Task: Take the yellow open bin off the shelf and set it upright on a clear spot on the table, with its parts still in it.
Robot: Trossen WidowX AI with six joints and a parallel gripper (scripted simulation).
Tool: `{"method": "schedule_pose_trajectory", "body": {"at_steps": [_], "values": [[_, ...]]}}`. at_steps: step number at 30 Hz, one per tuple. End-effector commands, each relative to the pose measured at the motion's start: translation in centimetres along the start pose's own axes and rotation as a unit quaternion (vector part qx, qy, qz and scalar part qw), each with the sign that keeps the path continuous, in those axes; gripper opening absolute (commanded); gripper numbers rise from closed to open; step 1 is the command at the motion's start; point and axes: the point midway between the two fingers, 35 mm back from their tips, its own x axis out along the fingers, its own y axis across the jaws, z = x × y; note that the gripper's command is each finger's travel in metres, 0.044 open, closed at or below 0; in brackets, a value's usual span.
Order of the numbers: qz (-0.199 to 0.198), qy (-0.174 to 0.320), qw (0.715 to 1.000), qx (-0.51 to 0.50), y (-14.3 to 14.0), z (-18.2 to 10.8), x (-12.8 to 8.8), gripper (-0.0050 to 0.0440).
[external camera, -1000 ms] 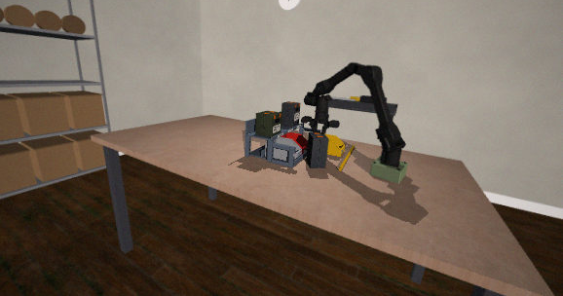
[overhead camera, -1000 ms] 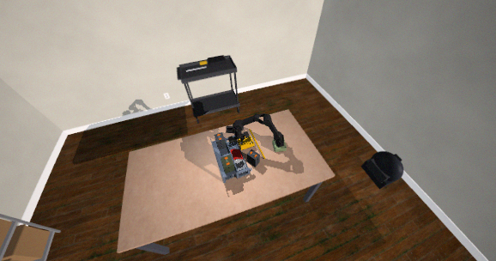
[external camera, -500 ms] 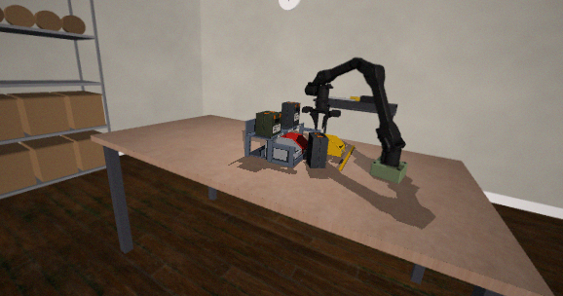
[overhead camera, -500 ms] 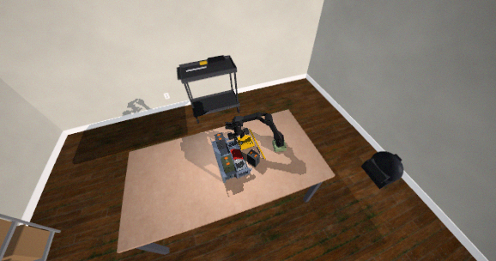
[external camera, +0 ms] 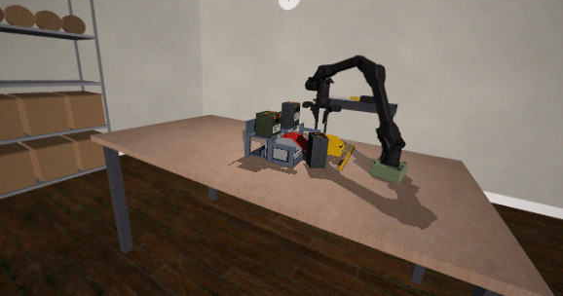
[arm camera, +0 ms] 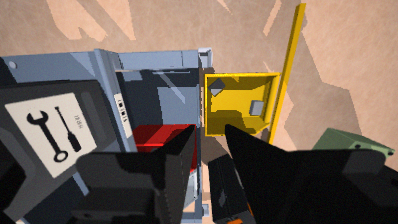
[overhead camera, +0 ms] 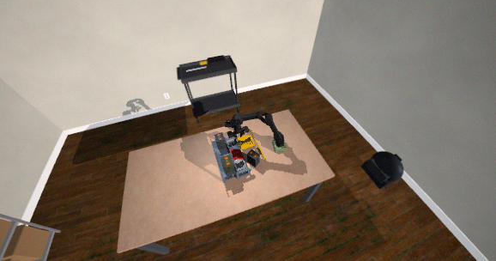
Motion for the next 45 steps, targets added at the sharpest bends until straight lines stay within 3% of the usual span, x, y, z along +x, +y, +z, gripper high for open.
{"method": "schedule_pose_trajectory", "body": {"at_steps": [1, 45], "values": [[0.013, -0.008, 1.0, -0.004, 0.1, 0.1, -1.2, 0.015], [0.013, -0.008, 1.0, -0.004, 0.2, 0.1, 0.6, 0.015]]}}
